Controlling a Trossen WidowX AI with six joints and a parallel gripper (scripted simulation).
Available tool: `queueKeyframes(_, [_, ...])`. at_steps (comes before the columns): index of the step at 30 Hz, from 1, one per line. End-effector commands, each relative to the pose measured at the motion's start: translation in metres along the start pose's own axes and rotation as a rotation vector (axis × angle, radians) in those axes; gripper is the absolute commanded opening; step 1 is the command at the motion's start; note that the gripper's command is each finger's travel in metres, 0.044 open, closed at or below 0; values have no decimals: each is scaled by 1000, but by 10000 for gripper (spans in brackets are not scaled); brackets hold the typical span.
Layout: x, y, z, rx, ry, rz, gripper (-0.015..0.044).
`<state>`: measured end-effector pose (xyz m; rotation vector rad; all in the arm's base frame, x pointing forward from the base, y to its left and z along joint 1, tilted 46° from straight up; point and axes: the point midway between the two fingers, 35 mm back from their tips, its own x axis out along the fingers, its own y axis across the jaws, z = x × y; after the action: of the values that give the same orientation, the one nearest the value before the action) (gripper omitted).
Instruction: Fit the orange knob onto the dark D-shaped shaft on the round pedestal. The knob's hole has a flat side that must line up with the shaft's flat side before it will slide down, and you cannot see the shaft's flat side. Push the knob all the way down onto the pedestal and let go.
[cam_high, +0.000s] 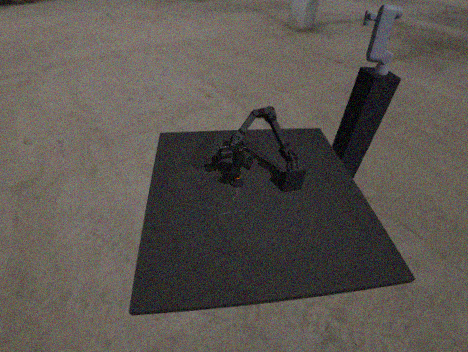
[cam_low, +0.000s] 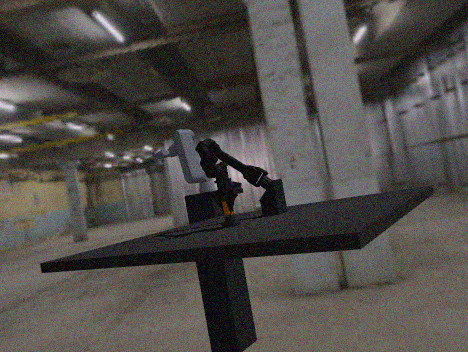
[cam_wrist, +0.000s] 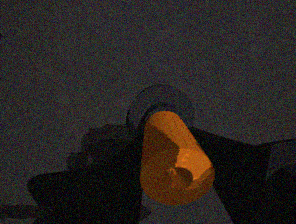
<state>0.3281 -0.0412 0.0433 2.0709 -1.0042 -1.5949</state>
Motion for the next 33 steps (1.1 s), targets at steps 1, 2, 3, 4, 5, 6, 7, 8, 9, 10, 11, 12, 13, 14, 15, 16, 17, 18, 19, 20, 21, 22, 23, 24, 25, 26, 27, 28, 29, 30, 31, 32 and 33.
queueKeyframes(1, [3, -1, 0, -6, 4, 2, 0])
queueKeyframes(2, [4, -1, 0, -6, 4, 2, 0])
queueKeyframes(3, [5, -1, 0, -6, 4, 2, 0])
queueKeyframes(4, [6, -1, 0, -6, 4, 2, 0])
queueKeyframes(5, [7, -1, 0, -6, 4, 2, 0])
queueKeyframes(6, [8, -1, 0, -6, 4, 2, 0])
queueKeyframes(7, [9, -1, 0, -6, 4, 2, 0])
queueKeyframes(8, [9, -1, 0, -6, 4, 2, 0])
queueKeyframes(9, [8, -1, 0, 1, -1, 0, 0])
queueKeyframes(10, [8, -1, 0, 1, -1, 0, 0])
queueKeyframes(11, [8, -1, 0, 1, -1, 0, 0])
queueKeyframes(12, [8, -1, 0, 1, -1, 0, 0])
queueKeyframes(13, [8, -1, 0, 1, -1, 0, 0])
queueKeyframes(14, [8, -1, 0, 1, -1, 0, 0])
queueKeyframes(15, [8, -1, 0, 1, -1, 0, 0])
queueKeyframes(16, [8, -1, 0, 1, -1, 0, 26])
queueKeyframes(17, [8, -1, 0, 1, -1, 0, 53])
queueKeyframes(18, [8, -1, 0, 1, -1, 0, 79])
queueKeyframes(19, [8, -1, 0, 1, -1, 0, 105])
queueKeyframes(20, [8, -1, 0, 1, -1, 0, 131])
queueKeyframes(21, [8, -1, 0, 1, -1, 0, 157])
queueKeyframes(22, [8, -1, 0, 1, -1, 0, 184])
queueKeyframes(23, [8, -1, 0, 1, -1, 0, 210])
queueKeyframes(24, [8, -1, 0, 1, -1, 0, 236])
queueKeyframes(25, [8, -1, 0, 1, -1, 0, 263])
queueKeyframes(26, [8, -1, 0, 1, -1, 0, 289])
queueKeyframes(27, [8, -1, 0, 1, -1, 0, 315])
queueKeyframes(28, [8, -1, 0, 1, -1, 0, 341])
queueKeyframes(29, [8, -1, 0, 1, -1, 0, 368])
queueKeyframes(30, [8, -1, 0, 1, -1, 0, 394])
queueKeyframes(31, [8, -1, 0, 1, -1, 0, 420])
queueKeyframes(32, [8, -1, 0, 1, -1, 0, 440])
queueKeyframes(33, [8, -1, 0, 1, -1, 0, 440])
